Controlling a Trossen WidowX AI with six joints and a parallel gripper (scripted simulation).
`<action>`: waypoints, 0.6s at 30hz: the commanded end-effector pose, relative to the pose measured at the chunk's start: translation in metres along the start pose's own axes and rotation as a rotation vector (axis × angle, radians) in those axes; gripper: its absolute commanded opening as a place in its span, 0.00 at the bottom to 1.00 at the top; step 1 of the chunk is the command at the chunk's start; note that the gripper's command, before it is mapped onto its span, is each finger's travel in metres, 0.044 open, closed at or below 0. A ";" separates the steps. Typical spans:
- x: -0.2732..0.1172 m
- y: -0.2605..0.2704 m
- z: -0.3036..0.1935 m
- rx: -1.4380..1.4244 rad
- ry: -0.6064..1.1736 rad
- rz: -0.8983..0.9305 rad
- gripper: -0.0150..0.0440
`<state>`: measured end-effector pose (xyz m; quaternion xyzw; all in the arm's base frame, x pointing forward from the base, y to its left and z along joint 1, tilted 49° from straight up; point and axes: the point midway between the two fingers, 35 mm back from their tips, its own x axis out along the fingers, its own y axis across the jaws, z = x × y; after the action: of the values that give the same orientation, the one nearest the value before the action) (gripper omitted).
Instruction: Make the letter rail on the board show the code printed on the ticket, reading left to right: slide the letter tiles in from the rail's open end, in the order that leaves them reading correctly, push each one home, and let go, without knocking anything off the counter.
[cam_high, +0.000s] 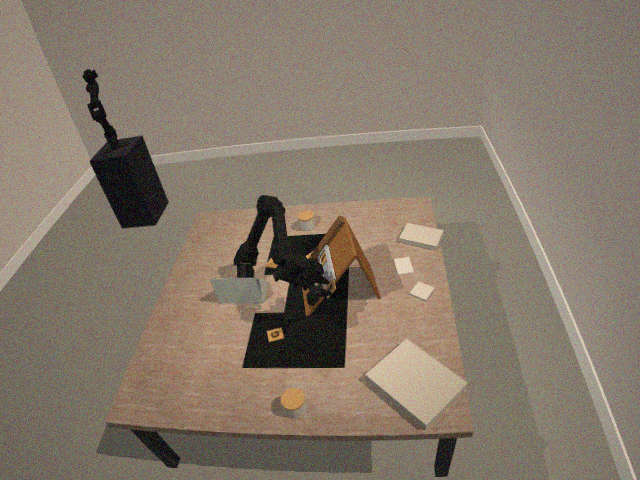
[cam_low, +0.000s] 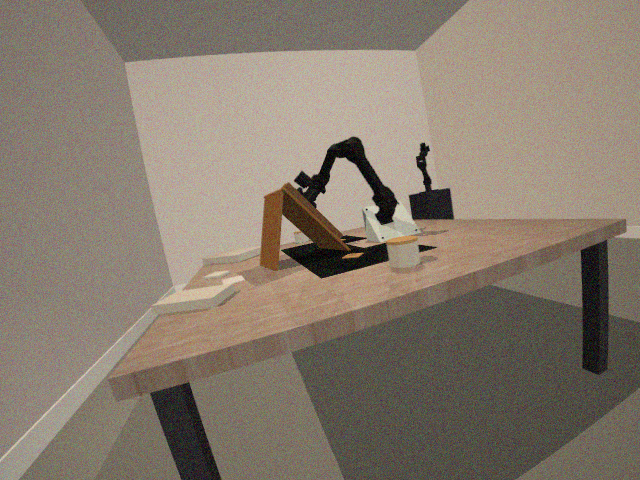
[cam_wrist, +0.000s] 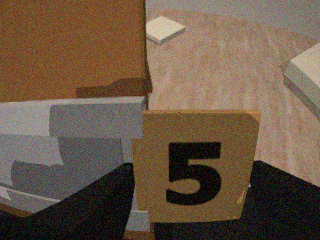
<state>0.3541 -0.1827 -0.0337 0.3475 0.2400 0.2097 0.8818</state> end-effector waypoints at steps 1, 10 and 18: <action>0.000 0.002 0.000 0.001 0.000 -0.004 0.25; 0.000 0.007 0.000 0.001 0.000 -0.004 0.25; 0.000 0.011 0.000 0.001 0.000 -0.004 0.25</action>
<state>0.3524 -0.1765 -0.0274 0.3478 0.2401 0.2097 0.8817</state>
